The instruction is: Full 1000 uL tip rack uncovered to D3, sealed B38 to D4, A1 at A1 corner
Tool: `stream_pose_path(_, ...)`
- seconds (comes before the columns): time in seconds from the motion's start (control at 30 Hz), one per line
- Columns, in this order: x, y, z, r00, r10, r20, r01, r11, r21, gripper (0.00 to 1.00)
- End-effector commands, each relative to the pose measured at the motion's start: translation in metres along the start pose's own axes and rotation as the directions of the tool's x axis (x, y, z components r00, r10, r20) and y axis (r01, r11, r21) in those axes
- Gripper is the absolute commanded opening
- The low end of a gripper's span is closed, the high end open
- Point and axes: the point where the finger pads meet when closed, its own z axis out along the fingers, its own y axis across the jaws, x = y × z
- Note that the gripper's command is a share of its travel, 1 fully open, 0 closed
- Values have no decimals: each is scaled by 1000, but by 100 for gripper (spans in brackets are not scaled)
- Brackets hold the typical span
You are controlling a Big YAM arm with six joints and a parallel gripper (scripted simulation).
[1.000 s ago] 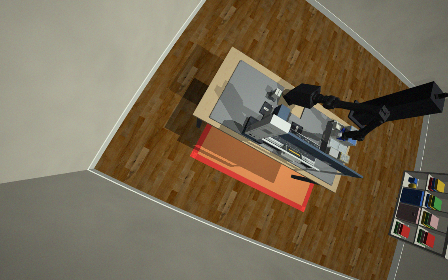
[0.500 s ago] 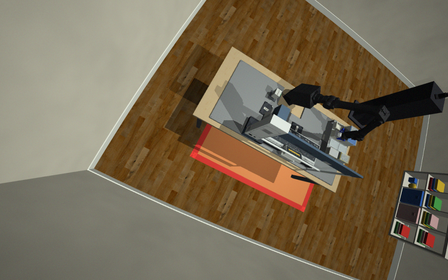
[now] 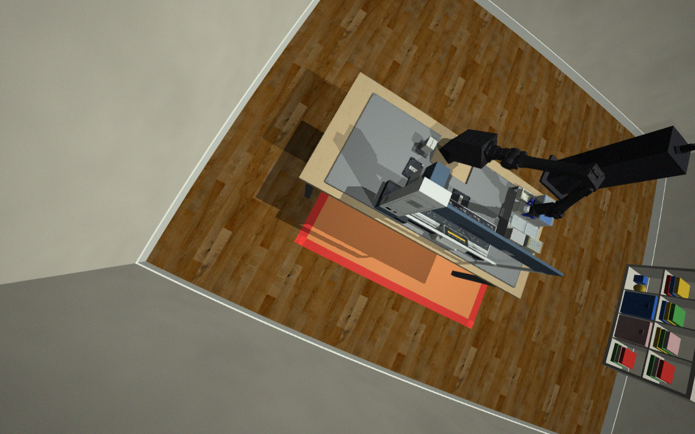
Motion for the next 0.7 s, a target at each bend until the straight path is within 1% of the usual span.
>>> stream_pose_path(0.0, -17, -5, -12, 999, 6, 40, -6, 1000, 5, 0)
stream_pose_path(0.03, -17, -5, -12, 999, 6, 40, -6, 1000, 5, 0)
stream_pose_path(0.07, -17, -5, -12, 999, 6, 40, -6, 1000, 5, 100)
stream_pose_path(0.67, -17, -5, -12, 999, 6, 40, -6, 1000, 5, 100)
